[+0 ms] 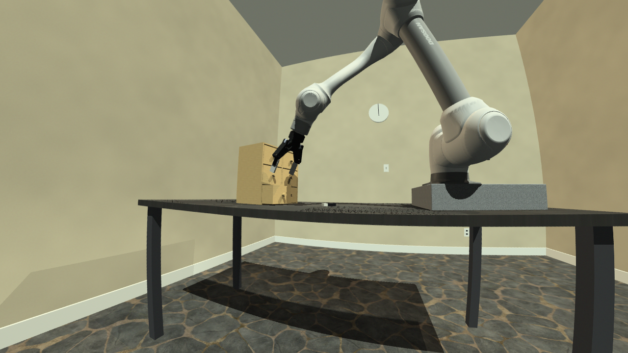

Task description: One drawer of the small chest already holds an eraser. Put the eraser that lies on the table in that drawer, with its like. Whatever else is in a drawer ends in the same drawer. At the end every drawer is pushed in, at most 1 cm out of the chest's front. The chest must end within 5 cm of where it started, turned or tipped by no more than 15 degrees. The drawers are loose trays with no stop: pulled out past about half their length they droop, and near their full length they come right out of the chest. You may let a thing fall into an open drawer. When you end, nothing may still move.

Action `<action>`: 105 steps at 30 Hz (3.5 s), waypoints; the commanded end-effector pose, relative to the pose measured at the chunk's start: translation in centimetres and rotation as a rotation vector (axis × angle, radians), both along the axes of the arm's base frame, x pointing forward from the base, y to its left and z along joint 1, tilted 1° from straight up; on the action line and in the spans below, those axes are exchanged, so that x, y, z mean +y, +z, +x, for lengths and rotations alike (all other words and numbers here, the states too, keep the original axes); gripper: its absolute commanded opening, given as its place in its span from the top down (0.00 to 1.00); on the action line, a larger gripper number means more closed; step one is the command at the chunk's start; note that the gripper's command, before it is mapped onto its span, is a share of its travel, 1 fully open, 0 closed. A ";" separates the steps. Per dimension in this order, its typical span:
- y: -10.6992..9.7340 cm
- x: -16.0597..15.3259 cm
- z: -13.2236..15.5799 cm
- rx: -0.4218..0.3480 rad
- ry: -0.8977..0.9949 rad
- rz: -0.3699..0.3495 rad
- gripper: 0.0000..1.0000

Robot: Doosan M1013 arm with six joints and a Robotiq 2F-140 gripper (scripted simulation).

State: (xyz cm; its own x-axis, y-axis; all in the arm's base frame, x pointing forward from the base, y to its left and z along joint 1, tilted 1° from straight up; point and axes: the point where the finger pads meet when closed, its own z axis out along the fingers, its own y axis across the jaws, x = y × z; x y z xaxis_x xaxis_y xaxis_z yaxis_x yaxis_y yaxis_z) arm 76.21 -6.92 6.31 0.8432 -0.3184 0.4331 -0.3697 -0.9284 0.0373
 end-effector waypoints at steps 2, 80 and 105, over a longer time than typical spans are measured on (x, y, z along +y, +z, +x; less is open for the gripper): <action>-0.4 0.2 -0.1 -0.001 0.004 -0.003 0.00; -0.4 0.2 -0.1 -0.001 0.004 -0.003 0.00; 5.1 2.2 -5.0 0.225 -0.004 0.106 0.00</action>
State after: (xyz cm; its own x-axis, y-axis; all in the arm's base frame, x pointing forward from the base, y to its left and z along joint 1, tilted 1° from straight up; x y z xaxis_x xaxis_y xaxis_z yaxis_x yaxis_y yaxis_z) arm 72.58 -5.17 9.26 0.8952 -0.3438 0.2837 -0.3679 -0.9292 0.0351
